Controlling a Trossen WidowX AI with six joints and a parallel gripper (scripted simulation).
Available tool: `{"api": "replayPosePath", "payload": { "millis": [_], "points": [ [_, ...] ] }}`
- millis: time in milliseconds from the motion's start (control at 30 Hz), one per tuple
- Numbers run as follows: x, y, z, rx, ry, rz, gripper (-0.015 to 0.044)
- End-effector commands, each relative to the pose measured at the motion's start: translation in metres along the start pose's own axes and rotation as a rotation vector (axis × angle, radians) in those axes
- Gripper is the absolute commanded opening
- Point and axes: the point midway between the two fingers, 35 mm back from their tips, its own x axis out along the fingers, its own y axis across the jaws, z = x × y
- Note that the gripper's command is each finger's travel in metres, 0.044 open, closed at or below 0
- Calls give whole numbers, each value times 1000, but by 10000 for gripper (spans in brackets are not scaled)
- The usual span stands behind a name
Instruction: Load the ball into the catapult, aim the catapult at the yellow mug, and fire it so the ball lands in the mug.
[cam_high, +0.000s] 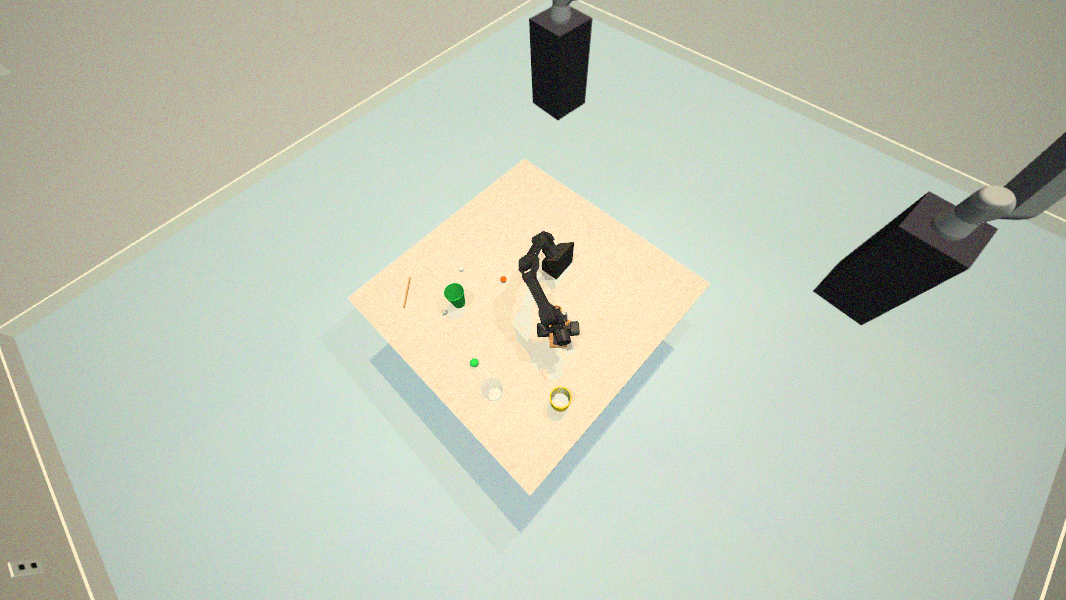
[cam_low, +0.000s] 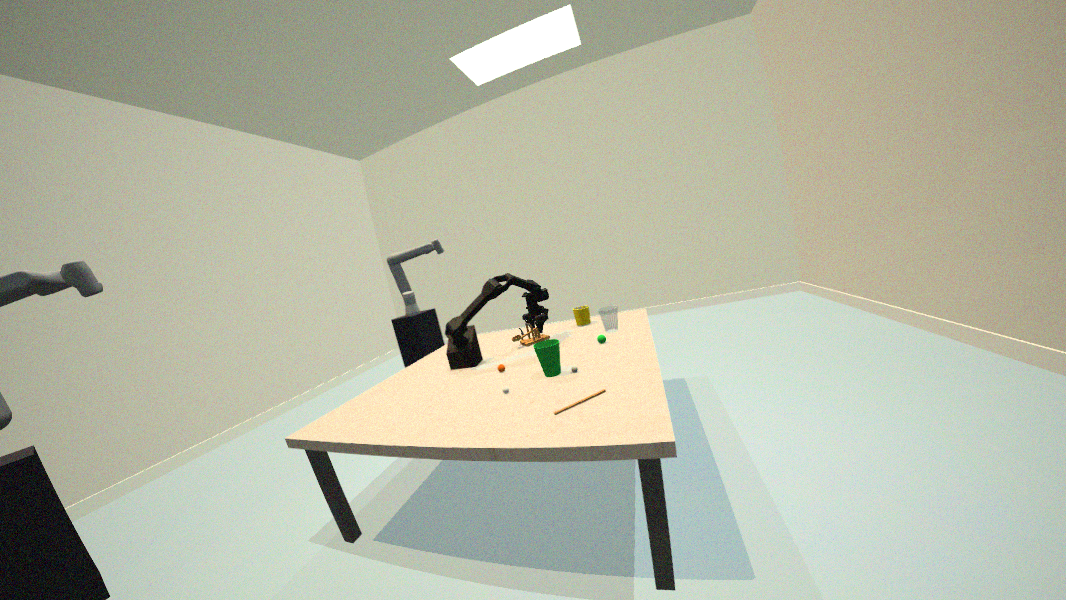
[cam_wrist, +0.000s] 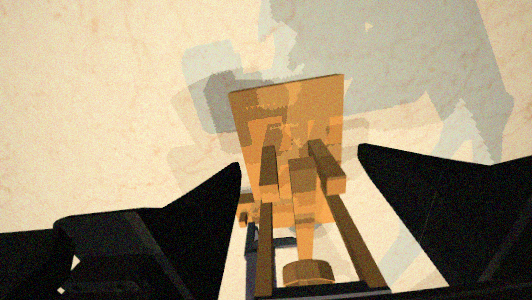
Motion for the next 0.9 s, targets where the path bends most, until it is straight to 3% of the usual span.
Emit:
{"api": "replayPosePath", "payload": {
  "millis": [0,100,333,467,567,600,733,867],
  "points": [
    [-48,2,6,6,-27,4,440],
    [-88,3,1,6,-26,5,440],
    [-76,5,3,-2,-25,-1,440],
    [-124,7,-1,-1,-47,0,440],
    [-134,7,-3,-1,-51,1,440],
    [-117,2,-3,0,-33,-1,414],
    [-120,-53,-12,73,-51,27,309],
    [-116,-117,-35,167,-68,51,300]
  ]
}}
